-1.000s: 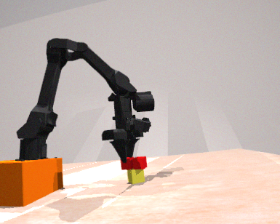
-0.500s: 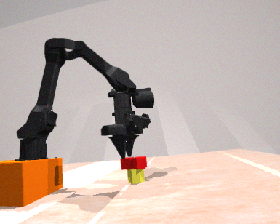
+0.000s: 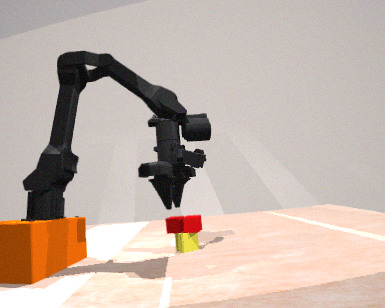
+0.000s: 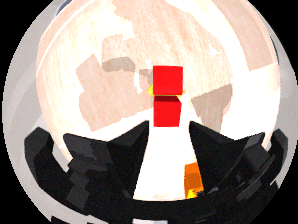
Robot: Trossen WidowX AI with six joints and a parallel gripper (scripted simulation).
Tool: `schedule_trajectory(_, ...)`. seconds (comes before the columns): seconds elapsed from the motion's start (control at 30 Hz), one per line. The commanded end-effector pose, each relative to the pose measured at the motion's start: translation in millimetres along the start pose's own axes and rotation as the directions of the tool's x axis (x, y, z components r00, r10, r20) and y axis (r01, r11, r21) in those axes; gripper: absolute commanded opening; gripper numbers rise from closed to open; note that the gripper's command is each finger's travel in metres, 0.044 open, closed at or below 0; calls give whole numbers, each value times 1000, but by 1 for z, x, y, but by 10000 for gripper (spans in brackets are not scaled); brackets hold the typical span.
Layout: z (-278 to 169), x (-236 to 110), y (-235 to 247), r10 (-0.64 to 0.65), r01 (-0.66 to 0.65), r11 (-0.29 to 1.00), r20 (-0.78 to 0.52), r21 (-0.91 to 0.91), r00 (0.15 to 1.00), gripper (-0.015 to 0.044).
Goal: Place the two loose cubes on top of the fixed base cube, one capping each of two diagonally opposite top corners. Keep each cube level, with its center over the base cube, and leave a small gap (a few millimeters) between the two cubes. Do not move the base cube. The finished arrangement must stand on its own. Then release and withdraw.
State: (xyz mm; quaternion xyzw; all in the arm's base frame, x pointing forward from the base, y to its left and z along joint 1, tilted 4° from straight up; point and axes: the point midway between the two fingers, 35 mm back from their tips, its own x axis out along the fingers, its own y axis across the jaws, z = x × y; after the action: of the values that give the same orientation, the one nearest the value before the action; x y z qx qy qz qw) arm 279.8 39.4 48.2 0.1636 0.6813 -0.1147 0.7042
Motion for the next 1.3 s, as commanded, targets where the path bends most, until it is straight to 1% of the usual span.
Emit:
schedule_trajectory(0.0, 1, -8, 1, 6, -6, 1000, 9, -5, 1000, 205)
schedule_trajectory(0.6, 1, -31, 1, 6, -6, 1000, 9, -5, 1000, 205)
schedule_trajectory(0.77, 1, -31, 1, 6, -6, 1000, 9, -5, 1000, 205)
schedule_trajectory(0.9, 0, -30, 3, 2, -2, 1000, 3, 0, 1000, 310)
schedule_trajectory(1.0, -10, -31, 33, 3, -3, 1000, 2, 0, 1000, 389)
schedule_trajectory(1.03, -16, -31, 46, 4, -4, 1000, 2, 0, 1000, 400)
schedule_trajectory(1.17, -44, -33, 95, 9, -9, 1000, -1, 0, 1000, 400)
schedule_trajectory(1.27, -50, -33, 103, 10, -10, 1000, -1, 1, 1000, 400)
